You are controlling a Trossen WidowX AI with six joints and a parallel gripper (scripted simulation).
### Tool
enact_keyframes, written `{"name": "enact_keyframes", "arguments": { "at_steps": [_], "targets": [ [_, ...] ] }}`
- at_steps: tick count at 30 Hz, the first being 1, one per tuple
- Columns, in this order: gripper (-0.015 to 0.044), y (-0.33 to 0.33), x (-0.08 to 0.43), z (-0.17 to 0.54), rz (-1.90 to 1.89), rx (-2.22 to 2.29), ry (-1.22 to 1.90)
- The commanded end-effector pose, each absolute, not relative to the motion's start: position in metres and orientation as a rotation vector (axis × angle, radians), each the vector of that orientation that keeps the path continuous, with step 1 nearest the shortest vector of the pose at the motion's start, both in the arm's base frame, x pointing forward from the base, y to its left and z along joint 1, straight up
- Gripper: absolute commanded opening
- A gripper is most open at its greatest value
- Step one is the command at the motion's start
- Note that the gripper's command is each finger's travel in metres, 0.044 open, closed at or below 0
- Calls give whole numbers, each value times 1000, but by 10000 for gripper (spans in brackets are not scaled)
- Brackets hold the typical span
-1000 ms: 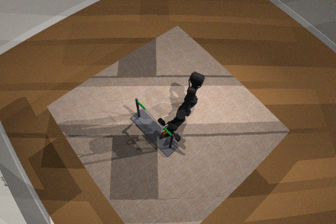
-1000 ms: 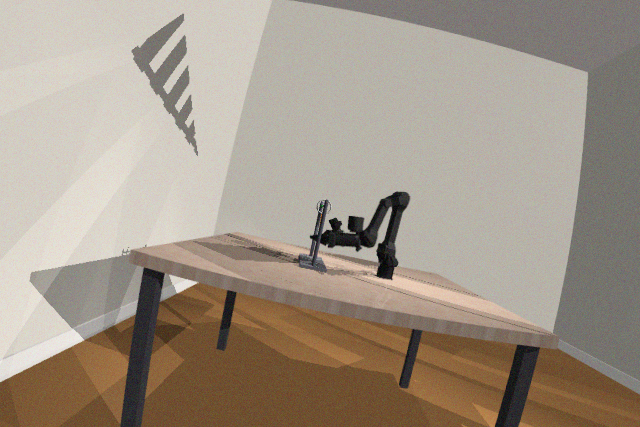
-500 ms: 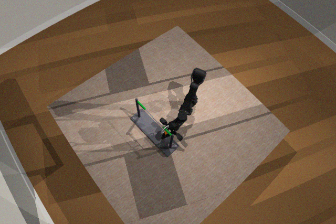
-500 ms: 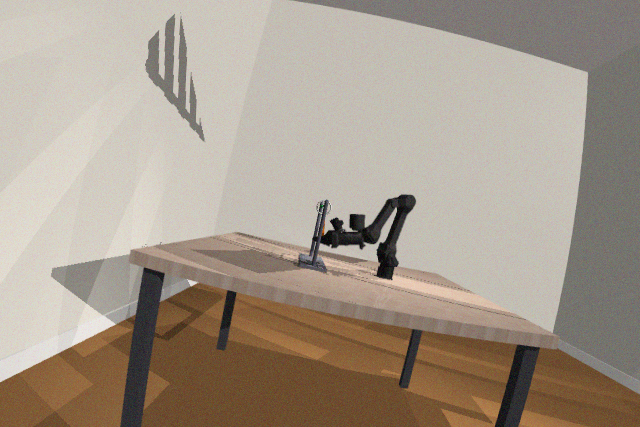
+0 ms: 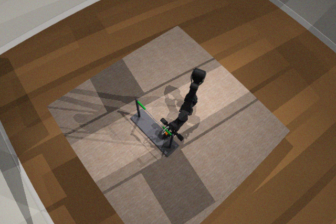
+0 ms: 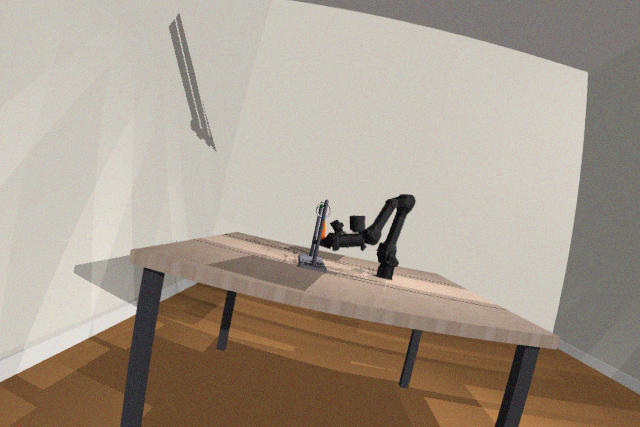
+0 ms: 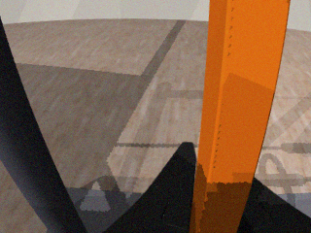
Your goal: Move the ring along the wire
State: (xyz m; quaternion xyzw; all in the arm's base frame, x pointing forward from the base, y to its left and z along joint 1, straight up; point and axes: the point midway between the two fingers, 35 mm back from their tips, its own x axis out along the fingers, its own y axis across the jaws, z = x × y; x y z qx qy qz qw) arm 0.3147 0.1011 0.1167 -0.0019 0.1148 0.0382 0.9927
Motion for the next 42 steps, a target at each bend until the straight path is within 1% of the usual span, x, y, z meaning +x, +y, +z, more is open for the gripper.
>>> {"name": "enact_keyframes", "arguments": {
  "at_steps": [1,37,42],
  "targets": [
    [-150,100,314,115,72,0,235],
    [-150,100,314,115,72,0,235],
    [-19,101,314,116,76,-4,233]
  ]
}}
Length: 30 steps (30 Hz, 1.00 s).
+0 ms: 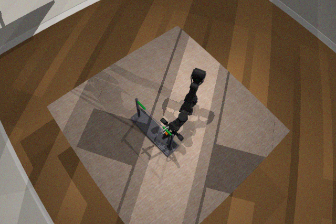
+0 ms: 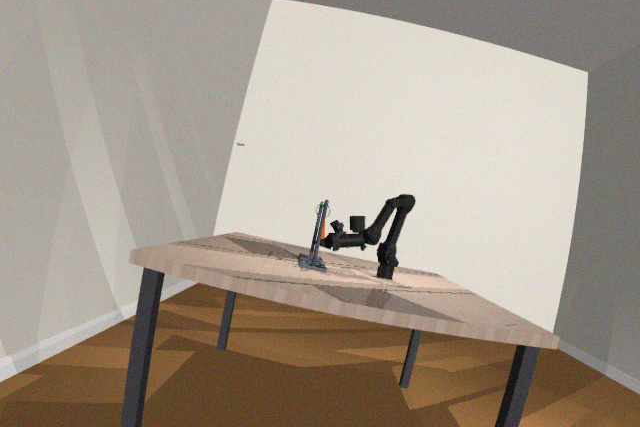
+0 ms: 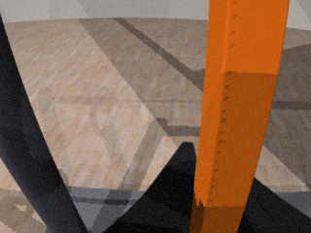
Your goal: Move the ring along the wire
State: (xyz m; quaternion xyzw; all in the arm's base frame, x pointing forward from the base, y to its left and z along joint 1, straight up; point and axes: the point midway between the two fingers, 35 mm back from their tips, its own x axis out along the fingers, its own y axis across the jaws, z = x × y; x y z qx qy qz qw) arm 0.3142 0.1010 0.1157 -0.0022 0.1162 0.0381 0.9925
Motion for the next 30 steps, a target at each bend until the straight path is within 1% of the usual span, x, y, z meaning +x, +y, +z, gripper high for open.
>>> {"name": "enact_keyframes", "arguments": {
  "at_steps": [1,7,30],
  "targets": [
    [7,101,314,116,76,-4,233],
    [160,101,313,116,76,-4,233],
    [160,98,272,126,73,0,239]
  ]
}}
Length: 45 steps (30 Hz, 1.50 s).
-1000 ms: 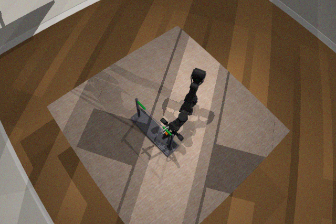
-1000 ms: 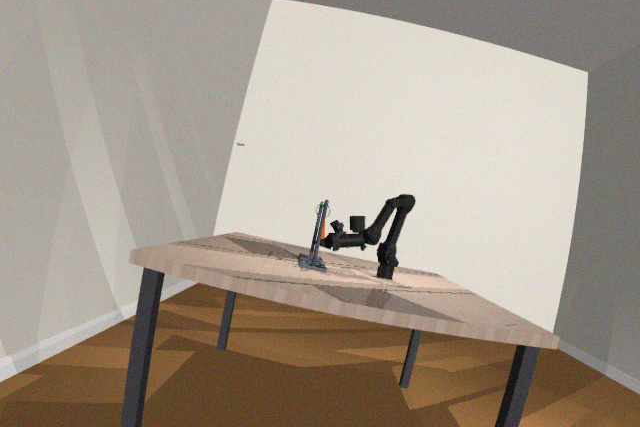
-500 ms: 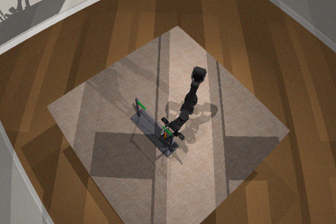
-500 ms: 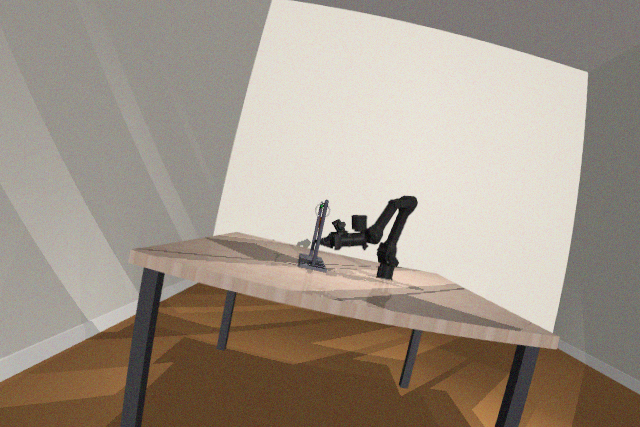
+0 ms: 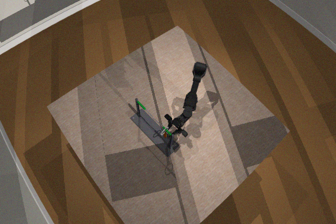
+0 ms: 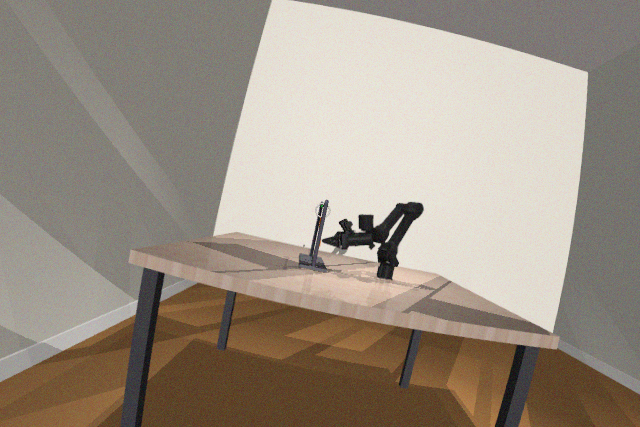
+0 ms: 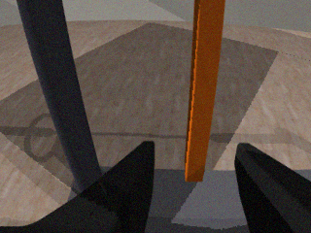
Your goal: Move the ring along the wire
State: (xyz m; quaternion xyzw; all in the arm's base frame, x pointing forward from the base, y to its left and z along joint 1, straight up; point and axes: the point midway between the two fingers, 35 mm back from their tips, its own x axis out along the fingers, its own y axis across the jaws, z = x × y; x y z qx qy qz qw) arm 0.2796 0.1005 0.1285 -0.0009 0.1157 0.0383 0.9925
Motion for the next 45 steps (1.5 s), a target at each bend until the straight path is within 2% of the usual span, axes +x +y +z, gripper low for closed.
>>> {"name": "enact_keyframes", "arguments": {
  "at_steps": [1,37,45],
  "targets": [
    [160,98,270,127,72,0,239],
    [160,97,265,127,72,1,239],
    [370,94,232,135,77,-3,240]
  ]
}}
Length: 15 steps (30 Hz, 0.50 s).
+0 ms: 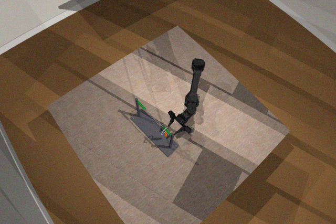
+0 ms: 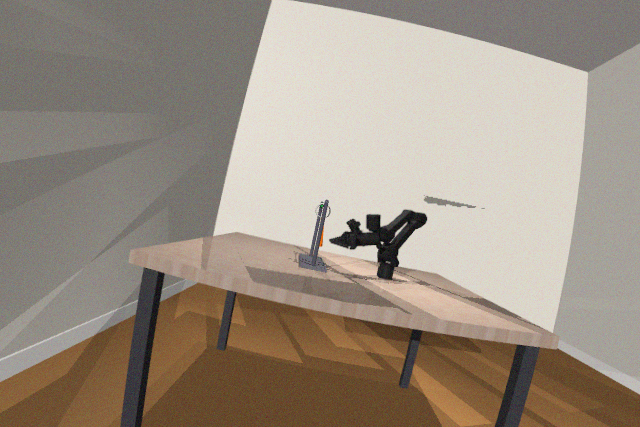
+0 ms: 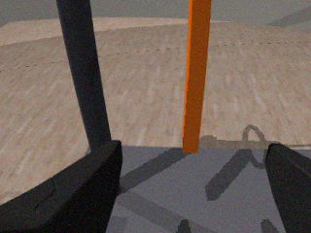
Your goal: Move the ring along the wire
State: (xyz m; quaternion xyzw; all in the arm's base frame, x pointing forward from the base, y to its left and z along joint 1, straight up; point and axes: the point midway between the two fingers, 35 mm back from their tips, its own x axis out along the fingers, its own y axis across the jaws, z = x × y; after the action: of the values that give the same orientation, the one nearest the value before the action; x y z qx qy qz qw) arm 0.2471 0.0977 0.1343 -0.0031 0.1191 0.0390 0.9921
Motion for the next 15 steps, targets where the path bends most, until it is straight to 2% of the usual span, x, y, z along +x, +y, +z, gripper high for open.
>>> {"name": "enact_keyframes", "arguments": {
  "at_steps": [1,3,15],
  "targets": [
    [396,93,227,136,77,-4,240],
    [440,92,224,136,77,-4,239],
    [440,92,224,136,77,-4,239]
  ]
}}
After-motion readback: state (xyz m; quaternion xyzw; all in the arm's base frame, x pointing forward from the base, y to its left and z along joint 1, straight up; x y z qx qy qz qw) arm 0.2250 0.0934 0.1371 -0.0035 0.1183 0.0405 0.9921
